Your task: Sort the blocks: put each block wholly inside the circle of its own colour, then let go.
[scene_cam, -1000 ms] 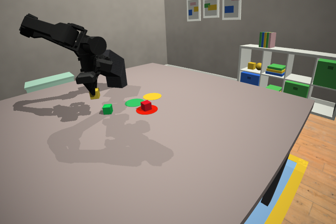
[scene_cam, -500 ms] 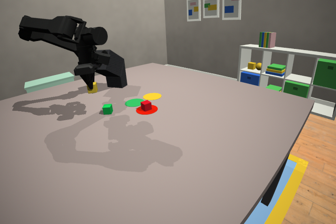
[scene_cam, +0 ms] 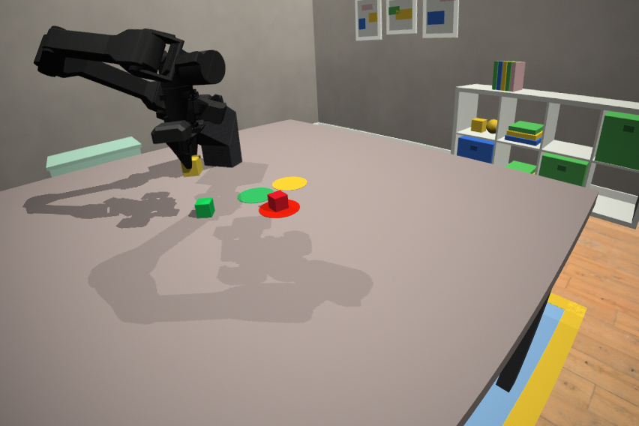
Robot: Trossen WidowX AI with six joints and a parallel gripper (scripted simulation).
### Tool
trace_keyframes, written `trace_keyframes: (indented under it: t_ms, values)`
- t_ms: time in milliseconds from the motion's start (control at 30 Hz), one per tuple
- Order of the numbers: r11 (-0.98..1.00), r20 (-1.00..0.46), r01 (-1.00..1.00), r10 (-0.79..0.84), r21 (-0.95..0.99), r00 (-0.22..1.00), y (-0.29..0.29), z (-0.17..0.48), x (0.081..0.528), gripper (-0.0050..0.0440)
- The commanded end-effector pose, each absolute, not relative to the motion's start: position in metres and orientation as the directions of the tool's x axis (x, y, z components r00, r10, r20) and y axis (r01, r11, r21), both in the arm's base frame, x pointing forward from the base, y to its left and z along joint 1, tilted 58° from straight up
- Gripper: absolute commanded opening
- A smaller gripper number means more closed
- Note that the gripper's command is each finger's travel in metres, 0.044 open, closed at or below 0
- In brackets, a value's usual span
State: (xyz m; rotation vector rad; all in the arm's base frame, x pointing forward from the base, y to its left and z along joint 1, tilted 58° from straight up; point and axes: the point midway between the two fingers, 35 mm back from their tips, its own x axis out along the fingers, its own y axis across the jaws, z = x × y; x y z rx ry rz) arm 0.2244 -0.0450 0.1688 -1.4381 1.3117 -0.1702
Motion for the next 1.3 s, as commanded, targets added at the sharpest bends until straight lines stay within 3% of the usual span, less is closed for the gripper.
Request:
trace_keyframes:
  t_ms: [0,1267]
  values:
    - [0.287,-0.537,-0.549,-0.756,-0.785,0.374,-0.037,0.164,0.234,0.0105]
    - [0.580,-0.551,-0.039,-0.747,-0.814,0.372,0.025,0.082,0.281,0.0105]
